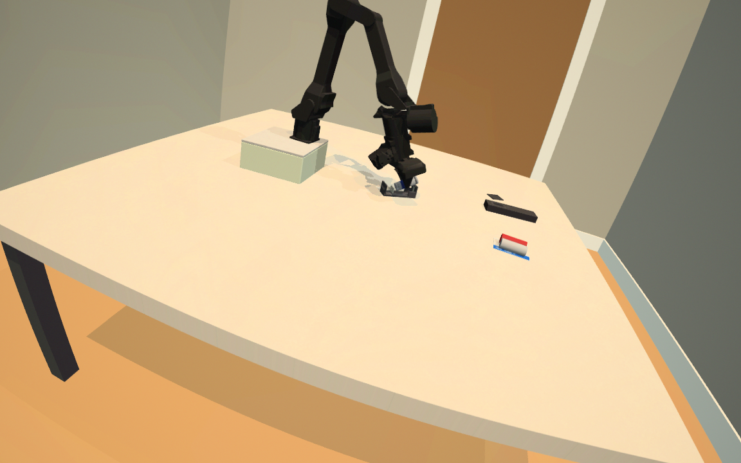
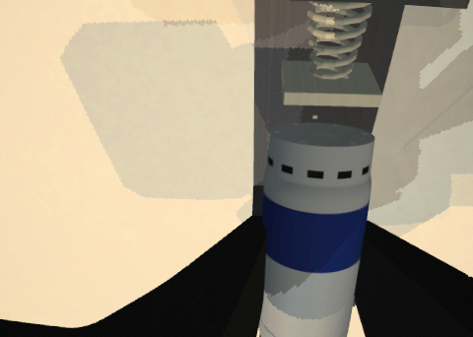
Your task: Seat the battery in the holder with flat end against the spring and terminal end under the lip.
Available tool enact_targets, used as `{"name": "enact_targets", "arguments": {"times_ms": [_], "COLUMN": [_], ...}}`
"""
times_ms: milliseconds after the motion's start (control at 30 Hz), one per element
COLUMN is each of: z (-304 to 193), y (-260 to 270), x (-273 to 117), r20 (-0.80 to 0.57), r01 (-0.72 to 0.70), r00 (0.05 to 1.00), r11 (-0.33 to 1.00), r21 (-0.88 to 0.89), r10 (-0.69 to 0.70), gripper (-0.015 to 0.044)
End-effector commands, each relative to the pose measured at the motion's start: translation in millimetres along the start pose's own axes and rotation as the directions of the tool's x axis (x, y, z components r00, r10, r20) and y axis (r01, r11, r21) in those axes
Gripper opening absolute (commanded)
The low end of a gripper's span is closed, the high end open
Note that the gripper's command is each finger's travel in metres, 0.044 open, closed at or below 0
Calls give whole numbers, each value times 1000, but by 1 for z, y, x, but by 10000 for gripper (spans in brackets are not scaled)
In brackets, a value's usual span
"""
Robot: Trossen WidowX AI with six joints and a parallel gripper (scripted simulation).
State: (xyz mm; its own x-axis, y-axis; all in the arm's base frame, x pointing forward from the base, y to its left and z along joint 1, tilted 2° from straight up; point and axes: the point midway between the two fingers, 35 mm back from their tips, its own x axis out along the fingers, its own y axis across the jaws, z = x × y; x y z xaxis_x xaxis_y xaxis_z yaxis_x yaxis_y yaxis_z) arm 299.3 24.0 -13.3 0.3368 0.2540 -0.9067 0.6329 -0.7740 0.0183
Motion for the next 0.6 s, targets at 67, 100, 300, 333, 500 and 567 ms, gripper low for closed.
{"name": "enact_targets", "arguments": {"times_ms": [67,100,300,333,500,567], "z": [5,5,8,9,16,18], "y": [-1,-1,-2,-2,-2,-2], "x": [1,2,2,2,1,0], "r20": [-53,-60,-81,-81,-79,-79], "r01": [2,3,3,3,2,2], "r00": [999,998,997,997,997,997], "r11": [1000,1000,1000,1000,1000,1000], "r21": [-7,-7,-10,-10,-10,-10], "r10": [-3,-3,-4,-4,-3,-3], "gripper": [78,78,78,78,78,78]}}
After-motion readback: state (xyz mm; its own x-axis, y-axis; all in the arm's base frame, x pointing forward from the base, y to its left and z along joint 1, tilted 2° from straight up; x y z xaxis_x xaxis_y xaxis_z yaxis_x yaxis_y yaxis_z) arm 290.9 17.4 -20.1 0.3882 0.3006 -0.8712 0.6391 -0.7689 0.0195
